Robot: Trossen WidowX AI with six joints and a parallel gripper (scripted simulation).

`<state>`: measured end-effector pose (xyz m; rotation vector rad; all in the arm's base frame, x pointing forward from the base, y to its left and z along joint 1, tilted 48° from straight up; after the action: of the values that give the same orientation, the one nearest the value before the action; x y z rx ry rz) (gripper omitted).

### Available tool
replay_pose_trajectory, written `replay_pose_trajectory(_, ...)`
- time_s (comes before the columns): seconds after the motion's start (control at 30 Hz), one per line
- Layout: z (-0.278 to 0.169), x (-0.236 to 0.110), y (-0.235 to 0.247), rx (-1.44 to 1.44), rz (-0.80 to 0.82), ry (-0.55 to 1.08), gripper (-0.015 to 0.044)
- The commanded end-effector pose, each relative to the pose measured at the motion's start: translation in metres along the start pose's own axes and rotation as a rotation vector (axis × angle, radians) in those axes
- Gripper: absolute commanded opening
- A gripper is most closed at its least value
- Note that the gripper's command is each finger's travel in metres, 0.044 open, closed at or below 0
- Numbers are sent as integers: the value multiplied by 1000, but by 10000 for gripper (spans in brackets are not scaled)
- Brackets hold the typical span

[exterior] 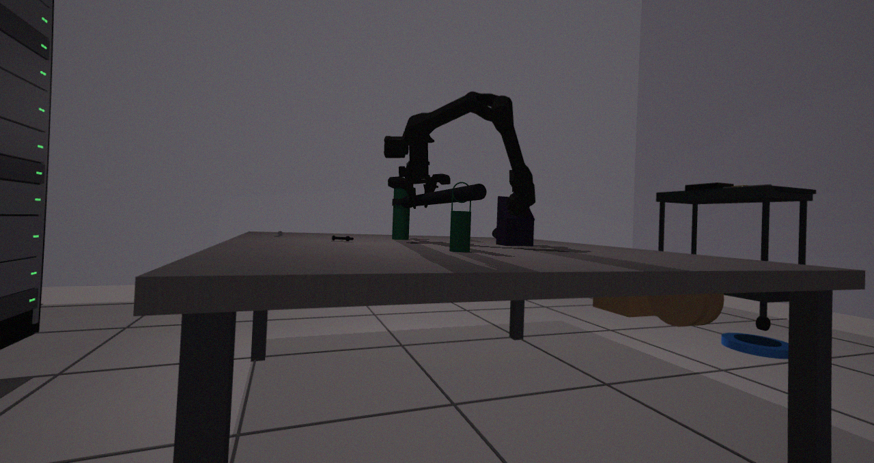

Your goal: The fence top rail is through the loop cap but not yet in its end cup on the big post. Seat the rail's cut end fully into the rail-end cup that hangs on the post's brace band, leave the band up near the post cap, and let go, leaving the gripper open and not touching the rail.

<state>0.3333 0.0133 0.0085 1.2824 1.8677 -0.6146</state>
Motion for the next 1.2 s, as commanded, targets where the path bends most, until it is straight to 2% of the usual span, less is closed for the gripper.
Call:
replay_pose_trajectory(0.0, 8, -5, -1, 4, 10, -16, 0)
replay_pose_trajectory(0.57, 4, 1, 0, 0, 1, 0, 0)
replay_pose_trajectory(0.93, 2, -2, 0, 0, 0, 0, 289)
replay_pose_trajectory(1.1, -12, -24, 0, -1, 0, 0, 420)
replay_pose_trajectory(1.17, -21, -36, -1, -1, -1, 0, 440)
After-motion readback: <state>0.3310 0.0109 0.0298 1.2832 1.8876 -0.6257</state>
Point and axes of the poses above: the point midway between the two fingers, 35 mm back from their tips, its own x axis out along the fingers, its own y axis across the jaws, z = x × y, the point moved 1 cm from there along -x, back along the fingers, and after that the axes turned 6 degrees about -x, right-handed, at the moved point
